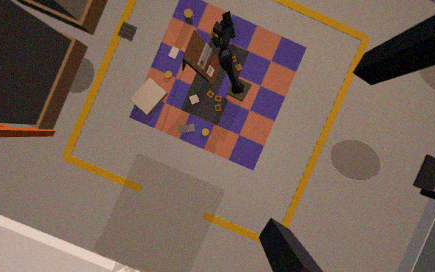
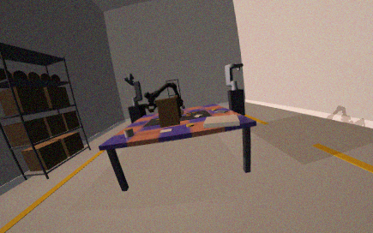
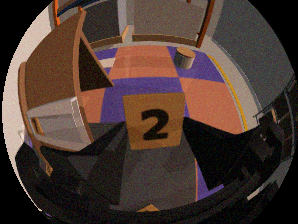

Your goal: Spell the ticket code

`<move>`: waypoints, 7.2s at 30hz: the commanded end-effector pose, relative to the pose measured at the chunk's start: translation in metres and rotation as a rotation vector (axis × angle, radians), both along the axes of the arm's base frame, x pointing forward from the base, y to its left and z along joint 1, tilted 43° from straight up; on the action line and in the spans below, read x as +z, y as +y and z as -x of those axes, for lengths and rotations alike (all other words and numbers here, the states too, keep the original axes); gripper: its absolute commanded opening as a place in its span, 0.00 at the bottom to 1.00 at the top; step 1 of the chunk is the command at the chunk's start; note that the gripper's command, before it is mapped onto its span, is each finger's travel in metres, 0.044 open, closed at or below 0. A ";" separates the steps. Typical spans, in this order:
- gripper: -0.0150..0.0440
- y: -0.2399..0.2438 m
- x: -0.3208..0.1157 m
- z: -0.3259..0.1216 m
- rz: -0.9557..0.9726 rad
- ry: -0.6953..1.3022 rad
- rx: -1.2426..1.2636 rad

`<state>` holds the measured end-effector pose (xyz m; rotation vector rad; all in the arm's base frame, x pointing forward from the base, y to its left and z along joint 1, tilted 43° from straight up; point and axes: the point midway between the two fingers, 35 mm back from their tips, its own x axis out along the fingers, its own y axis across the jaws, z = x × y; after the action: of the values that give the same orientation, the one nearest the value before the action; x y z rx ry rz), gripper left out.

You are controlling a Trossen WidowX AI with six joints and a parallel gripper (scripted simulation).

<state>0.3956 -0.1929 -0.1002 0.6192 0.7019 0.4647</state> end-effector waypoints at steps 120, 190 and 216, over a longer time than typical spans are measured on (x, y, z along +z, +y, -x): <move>0.25 0.048 0.039 0.012 -0.011 0.006 0.001; 0.25 0.074 0.062 0.018 -0.013 0.007 0.001; 0.25 0.082 0.071 0.019 -0.014 0.007 0.001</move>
<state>0.3769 -0.1139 -0.0298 0.6310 0.7019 0.4695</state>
